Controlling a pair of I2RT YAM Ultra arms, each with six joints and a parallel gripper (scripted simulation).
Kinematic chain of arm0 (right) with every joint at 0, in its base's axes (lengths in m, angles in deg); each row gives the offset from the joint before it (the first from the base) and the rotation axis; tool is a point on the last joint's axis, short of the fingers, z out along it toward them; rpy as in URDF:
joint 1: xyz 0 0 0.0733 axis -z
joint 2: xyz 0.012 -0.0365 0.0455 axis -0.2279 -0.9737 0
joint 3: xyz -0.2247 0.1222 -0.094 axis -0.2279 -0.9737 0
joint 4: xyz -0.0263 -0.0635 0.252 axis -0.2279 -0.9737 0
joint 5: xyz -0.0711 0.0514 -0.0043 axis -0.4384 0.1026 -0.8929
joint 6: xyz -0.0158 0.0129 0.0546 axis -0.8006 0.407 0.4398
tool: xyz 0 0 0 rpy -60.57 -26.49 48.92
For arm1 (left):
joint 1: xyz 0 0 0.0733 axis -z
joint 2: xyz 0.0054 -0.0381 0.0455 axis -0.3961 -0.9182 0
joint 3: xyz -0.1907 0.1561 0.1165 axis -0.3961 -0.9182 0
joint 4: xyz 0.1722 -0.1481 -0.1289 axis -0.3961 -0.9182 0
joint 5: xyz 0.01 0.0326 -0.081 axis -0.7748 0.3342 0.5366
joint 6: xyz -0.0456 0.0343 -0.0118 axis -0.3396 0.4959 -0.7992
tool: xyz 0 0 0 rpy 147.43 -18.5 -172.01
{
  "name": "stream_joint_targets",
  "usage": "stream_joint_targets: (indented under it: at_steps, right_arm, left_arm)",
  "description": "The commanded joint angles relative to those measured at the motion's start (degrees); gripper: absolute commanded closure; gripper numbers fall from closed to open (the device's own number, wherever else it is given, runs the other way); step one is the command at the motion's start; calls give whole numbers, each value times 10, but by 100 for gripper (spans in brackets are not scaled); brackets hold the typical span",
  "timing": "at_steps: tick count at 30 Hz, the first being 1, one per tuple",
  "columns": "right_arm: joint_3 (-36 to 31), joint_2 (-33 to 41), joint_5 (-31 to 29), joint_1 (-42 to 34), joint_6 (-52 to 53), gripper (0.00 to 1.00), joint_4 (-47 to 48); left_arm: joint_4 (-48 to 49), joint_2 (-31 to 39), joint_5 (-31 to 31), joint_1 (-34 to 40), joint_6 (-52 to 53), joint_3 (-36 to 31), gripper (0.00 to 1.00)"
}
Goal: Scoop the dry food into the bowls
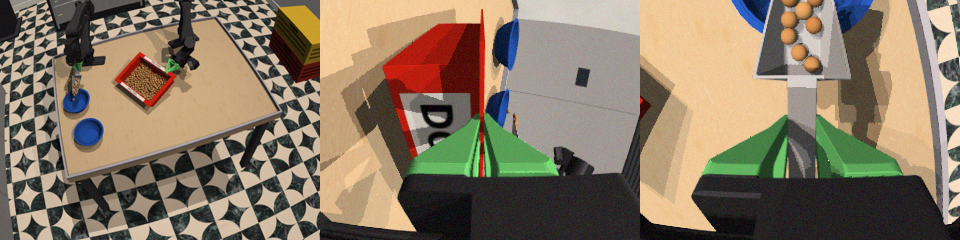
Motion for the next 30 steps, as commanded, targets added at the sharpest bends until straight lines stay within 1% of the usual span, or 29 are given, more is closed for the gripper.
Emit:
stream_joint_targets:
  at_steps: [1, 5, 12, 13, 16, 20, 21, 27, 30]
  right_arm:
    - [28, -6, -5, -5, 5, 100, -12]
    - [29, 2, -5, -6, 5, 100, -13]
    - [31, -10, -3, 0, 4, 100, -5]
    - [-5, 30, -1, 3, 3, 100, 0]
    - [-1, 41, 1, 2, 1, 100, 4]
    - [-43, 99, 4, 6, -3, 100, 20]
    - [-42, 107, 4, 7, -3, 100, 21]
    - [-91, 199, 5, 8, -5, 100, 37]
    - [-85, 208, 7, 10, -6, 100, 39]
  left_arm:
    - [25, 30, 5, -2, 8, 23, 100]
    - [25, 30, 5, -2, 8, 23, 100]
    - [25, 30, 5, -2, 8, 23, 100]
    - [25, 30, 5, -2, 8, 23, 100]
    - [25, 30, 5, -2, 8, 23, 100]
    - [25, 30, 5, -2, 8, 23, 100]
    - [25, 30, 5, -2, 8, 23, 100]
    - [25, 30, 5, -2, 8, 23, 100]
    - [25, 30, 5, -2, 8, 23, 100]
